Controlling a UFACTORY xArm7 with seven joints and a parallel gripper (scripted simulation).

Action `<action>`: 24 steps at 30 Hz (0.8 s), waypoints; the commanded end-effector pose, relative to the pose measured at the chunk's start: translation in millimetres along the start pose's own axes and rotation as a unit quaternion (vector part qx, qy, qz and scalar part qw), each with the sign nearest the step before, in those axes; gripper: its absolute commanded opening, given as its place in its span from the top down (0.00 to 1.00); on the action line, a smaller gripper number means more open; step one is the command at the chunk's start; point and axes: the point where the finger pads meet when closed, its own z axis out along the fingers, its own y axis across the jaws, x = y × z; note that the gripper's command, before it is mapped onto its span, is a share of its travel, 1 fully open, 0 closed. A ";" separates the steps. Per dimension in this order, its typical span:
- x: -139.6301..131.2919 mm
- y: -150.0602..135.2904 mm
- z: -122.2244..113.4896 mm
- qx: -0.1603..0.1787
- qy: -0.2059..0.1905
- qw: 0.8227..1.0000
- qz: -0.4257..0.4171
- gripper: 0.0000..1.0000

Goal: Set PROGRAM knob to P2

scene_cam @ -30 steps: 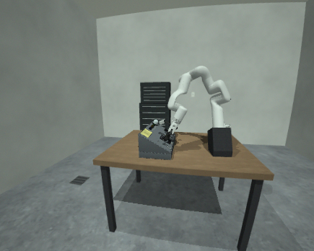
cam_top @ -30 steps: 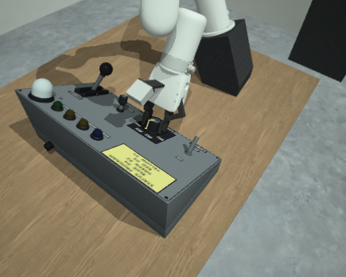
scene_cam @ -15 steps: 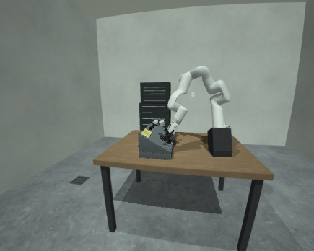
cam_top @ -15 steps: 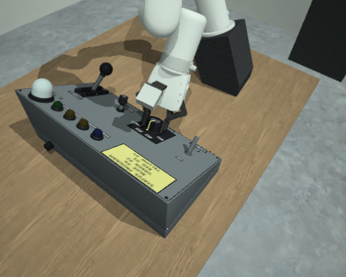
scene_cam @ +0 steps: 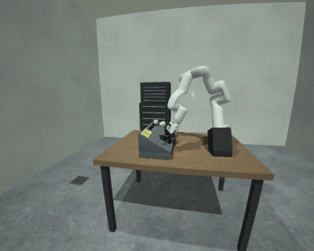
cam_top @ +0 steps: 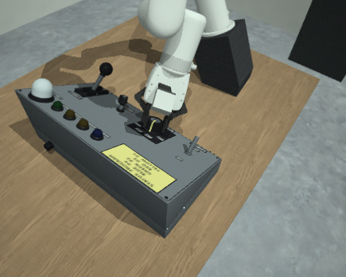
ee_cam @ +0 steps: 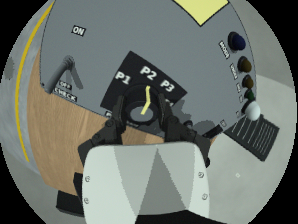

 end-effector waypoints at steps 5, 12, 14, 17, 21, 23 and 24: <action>1.8 0.3 -0.3 0.000 -0.004 0.998 -0.066 1.00; 1.8 0.3 -0.3 0.000 -0.004 0.996 -0.089 1.00; 1.8 0.3 -0.3 0.000 -0.004 0.996 -0.089 1.00; 1.8 0.3 -0.3 0.000 -0.004 0.996 -0.091 1.00; 1.8 0.3 -0.3 0.000 -0.004 0.996 -0.092 1.00; 1.8 0.3 -0.3 0.000 -0.004 0.996 -0.092 1.00; 1.8 0.3 -0.3 0.000 -0.004 0.996 -0.092 1.00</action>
